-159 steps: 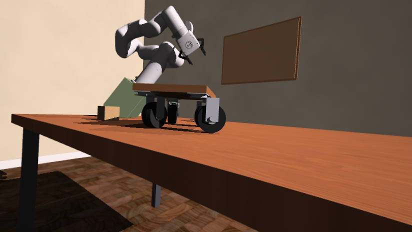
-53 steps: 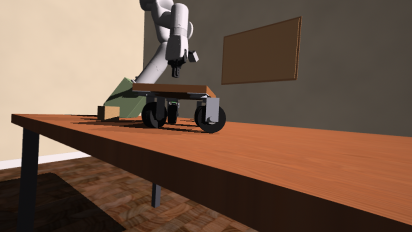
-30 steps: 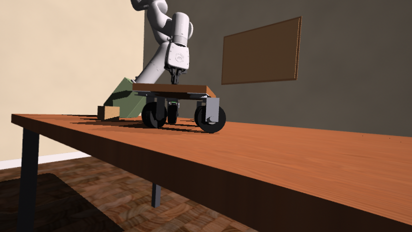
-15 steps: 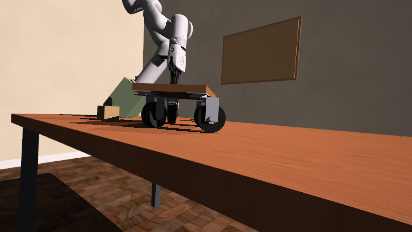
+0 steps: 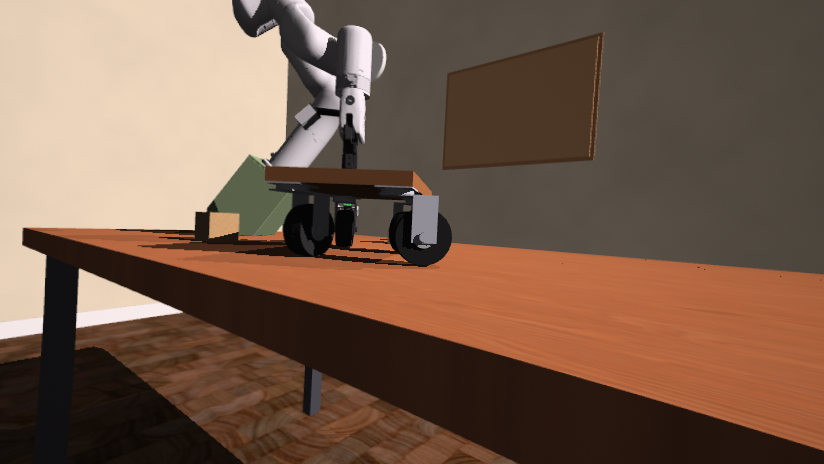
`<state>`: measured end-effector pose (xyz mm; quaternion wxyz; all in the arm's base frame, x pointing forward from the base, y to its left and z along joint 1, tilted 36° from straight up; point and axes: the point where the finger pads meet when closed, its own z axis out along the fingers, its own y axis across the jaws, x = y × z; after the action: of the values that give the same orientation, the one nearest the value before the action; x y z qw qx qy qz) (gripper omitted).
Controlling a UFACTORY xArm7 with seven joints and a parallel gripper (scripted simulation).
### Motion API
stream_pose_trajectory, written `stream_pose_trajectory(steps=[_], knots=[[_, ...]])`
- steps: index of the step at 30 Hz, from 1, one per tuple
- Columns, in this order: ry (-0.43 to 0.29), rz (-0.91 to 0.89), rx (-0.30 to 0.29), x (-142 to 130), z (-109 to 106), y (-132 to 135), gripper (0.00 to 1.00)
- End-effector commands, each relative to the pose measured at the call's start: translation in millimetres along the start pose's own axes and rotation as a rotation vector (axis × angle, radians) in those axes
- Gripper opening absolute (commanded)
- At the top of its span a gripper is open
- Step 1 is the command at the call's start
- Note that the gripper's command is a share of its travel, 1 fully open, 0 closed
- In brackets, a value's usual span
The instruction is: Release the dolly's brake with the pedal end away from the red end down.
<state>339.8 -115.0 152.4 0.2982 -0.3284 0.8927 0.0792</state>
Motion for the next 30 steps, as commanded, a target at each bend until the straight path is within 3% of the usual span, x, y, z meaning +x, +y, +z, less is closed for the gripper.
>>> stream_pose_trajectory(steps=[1,30], knots=[[-0.001,-0.002,0.002,-0.1,-0.8,-1.1,0.0],[-0.001,-0.002,0.001,-0.1,5.3,-1.2,0.0]])
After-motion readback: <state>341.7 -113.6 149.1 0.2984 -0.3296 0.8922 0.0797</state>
